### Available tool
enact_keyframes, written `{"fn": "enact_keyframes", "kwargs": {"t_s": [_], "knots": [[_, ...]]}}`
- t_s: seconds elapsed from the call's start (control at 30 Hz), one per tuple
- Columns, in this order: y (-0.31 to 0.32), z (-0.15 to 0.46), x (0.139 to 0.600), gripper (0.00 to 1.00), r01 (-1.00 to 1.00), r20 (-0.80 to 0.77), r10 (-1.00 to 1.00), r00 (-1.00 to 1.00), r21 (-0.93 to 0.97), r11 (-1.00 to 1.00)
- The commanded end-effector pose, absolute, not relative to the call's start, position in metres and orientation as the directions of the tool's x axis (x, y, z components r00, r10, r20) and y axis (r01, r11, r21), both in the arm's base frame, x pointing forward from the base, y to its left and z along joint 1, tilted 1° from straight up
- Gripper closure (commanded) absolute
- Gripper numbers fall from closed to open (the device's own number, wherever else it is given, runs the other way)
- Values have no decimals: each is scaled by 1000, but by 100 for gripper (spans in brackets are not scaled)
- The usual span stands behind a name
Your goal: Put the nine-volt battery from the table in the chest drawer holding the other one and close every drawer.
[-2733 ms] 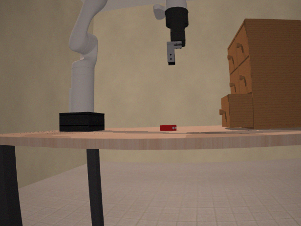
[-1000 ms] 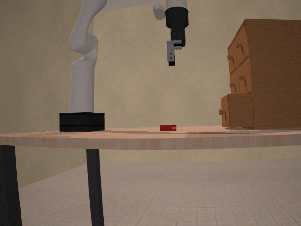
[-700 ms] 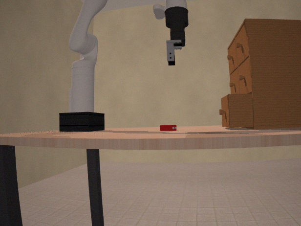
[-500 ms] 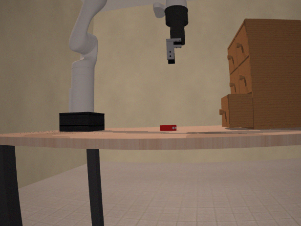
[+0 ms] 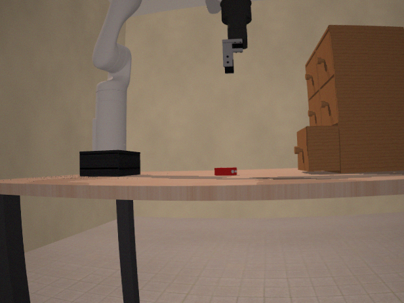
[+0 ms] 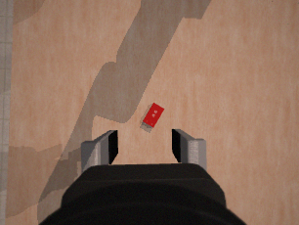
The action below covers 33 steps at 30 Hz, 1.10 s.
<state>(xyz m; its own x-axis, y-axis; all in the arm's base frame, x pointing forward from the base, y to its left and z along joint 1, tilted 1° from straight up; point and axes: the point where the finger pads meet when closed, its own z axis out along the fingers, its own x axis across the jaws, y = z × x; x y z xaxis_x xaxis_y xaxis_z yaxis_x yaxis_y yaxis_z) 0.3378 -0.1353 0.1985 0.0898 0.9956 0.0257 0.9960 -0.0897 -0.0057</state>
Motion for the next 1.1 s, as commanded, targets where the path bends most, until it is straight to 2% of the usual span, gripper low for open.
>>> {"fn": "enact_keyframes", "kwargs": {"t_s": [0.0,0.57,1.07], "knots": [[-136,202,340,0,996,23,996,90,3,-90],[-136,205,351,0,996,23,996,90,3,-90],[-135,205,400,0,996,23,996,90,3,-90]]}}
